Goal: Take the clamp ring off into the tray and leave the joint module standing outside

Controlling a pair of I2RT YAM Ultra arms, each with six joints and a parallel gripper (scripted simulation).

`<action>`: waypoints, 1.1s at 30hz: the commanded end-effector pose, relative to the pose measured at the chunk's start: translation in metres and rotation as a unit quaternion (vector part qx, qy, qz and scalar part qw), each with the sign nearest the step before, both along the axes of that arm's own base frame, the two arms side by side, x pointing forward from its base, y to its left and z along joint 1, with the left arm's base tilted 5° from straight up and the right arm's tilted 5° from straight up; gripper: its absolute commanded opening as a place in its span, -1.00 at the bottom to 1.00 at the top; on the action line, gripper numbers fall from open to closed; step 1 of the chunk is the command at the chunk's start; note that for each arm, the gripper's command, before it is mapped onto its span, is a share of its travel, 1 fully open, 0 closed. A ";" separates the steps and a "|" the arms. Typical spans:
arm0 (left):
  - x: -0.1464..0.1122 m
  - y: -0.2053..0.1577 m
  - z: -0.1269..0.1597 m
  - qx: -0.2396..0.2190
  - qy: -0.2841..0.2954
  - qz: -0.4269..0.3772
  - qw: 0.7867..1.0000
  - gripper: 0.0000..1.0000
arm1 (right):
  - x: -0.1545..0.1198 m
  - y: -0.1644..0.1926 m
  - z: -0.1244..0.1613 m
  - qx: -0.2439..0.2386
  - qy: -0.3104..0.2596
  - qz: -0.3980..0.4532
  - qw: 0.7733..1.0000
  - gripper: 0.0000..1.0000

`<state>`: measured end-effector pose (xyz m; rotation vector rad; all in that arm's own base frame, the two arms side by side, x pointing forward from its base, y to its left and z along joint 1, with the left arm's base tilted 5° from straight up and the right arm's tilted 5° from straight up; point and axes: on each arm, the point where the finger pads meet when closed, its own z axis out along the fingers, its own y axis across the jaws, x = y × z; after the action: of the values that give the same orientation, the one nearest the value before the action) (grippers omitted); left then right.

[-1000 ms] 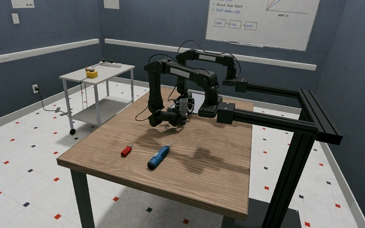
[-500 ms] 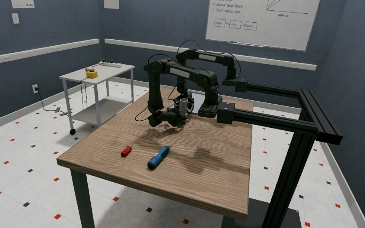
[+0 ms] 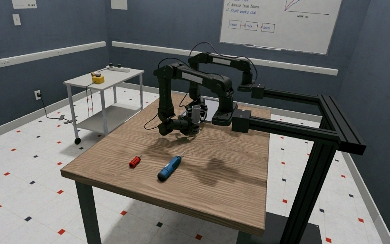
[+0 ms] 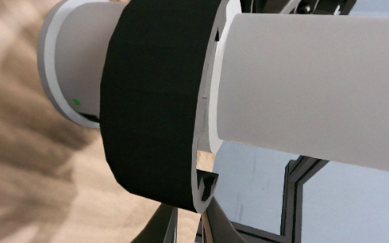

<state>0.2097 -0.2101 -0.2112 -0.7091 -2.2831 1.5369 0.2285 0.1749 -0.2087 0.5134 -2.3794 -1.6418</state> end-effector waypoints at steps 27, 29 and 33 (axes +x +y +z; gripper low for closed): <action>0.007 -0.007 0.029 -0.007 -0.011 0.014 1.000 -0.87 | 0.007 0.001 0.026 -0.005 -0.011 -0.010 1.000 -0.87; 0.007 -0.007 0.031 -0.007 -0.011 0.014 1.000 -0.87 | 0.006 0.001 0.028 -0.005 -0.011 -0.011 1.000 -0.87; 0.006 -0.008 0.034 -0.008 -0.011 0.014 1.000 -0.87 | 0.005 0.001 0.030 -0.006 -0.011 -0.011 1.000 -0.87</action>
<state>0.2094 -0.2103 -0.1882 -0.7011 -2.2972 1.5380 0.2277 0.1757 -0.1859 0.5005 -2.3940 -1.6493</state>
